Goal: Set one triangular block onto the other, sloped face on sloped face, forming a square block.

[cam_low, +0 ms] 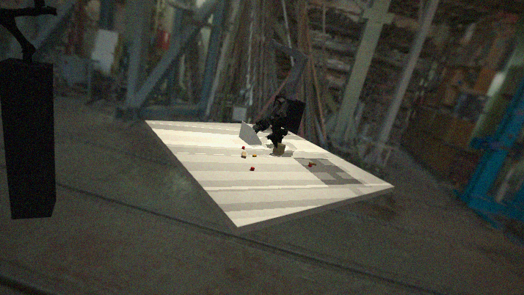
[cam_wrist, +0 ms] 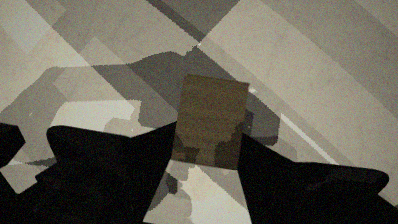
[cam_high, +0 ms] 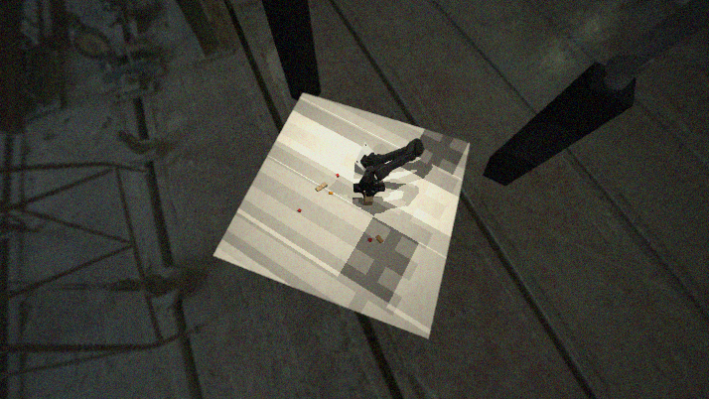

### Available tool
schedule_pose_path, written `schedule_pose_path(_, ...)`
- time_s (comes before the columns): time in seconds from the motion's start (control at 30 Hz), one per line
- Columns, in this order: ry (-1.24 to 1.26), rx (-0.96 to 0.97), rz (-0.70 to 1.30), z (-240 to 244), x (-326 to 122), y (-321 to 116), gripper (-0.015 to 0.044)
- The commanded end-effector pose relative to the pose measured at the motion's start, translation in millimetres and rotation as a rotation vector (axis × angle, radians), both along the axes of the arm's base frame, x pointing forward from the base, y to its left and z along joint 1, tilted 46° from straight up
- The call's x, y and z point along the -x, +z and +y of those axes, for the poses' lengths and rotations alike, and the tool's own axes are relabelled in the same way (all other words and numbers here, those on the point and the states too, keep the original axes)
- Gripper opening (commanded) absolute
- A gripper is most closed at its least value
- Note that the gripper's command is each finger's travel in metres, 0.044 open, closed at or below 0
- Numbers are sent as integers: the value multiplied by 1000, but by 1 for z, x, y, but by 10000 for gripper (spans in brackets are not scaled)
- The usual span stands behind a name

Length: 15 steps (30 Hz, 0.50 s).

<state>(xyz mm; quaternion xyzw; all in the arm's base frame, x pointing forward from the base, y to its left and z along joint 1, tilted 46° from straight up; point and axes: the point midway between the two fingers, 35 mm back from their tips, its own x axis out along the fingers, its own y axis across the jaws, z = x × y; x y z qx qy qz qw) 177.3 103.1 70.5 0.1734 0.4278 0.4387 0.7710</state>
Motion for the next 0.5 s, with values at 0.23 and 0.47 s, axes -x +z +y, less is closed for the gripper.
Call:
schedule_pose_path(0.23, -8, 9, 10, -1, 0, -2, 0)
schedule_pose_path(0.47, -8, 9, 10, -1, 0, -2, 0)
